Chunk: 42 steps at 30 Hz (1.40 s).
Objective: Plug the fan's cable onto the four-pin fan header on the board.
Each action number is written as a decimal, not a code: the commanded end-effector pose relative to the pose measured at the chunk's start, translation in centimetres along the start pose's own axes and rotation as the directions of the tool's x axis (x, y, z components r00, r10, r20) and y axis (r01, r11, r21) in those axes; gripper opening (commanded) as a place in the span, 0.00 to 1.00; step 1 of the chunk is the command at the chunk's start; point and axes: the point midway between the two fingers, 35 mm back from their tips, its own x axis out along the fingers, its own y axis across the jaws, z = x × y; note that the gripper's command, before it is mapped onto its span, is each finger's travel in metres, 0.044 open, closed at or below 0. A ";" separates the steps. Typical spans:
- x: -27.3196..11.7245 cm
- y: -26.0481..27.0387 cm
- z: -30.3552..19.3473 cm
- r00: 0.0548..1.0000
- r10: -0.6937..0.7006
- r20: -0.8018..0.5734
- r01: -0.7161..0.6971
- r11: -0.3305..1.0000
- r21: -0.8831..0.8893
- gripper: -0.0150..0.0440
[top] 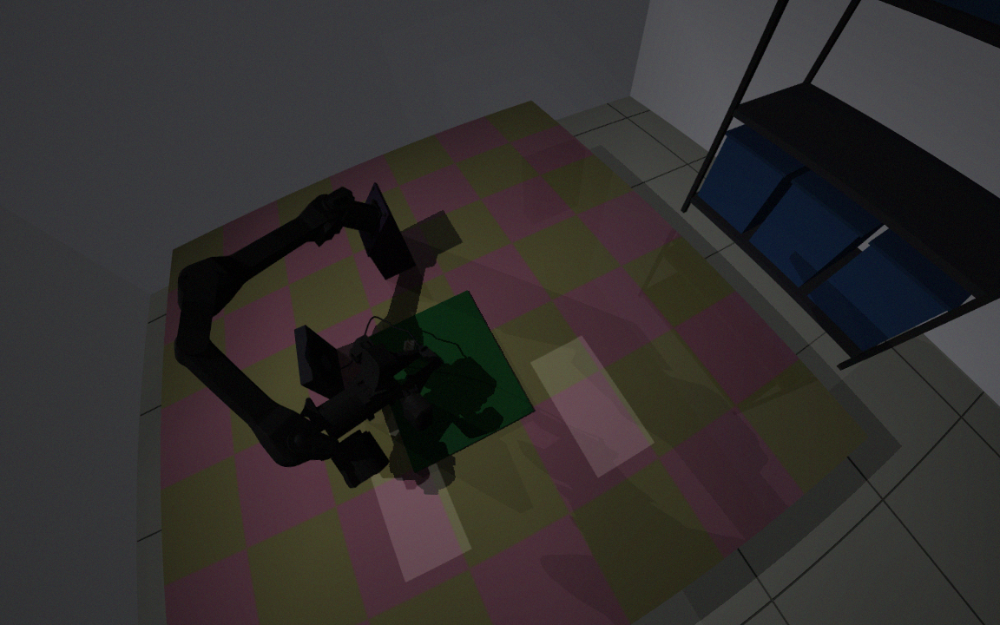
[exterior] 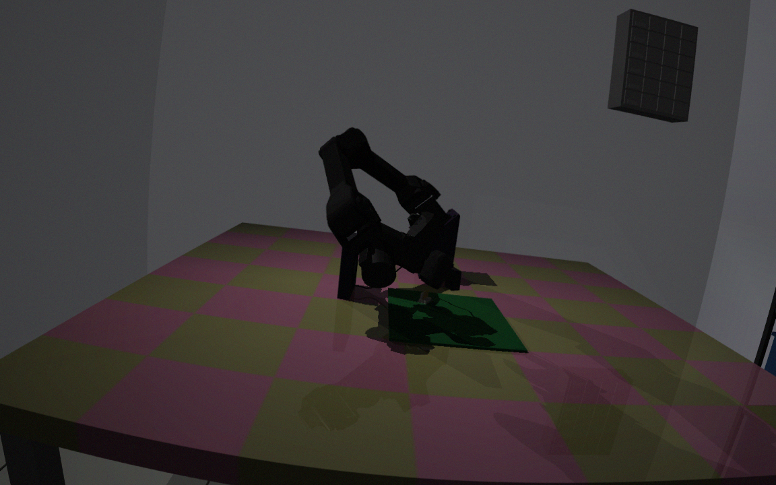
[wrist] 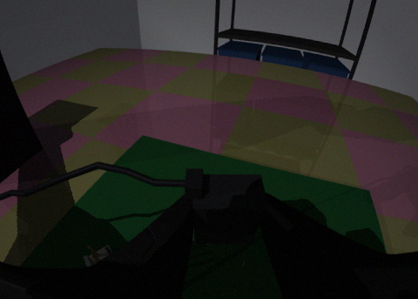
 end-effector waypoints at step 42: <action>1.3 0.0 -3.2 1.000 0.001 -0.001 -0.001 1.000 0.001 0.25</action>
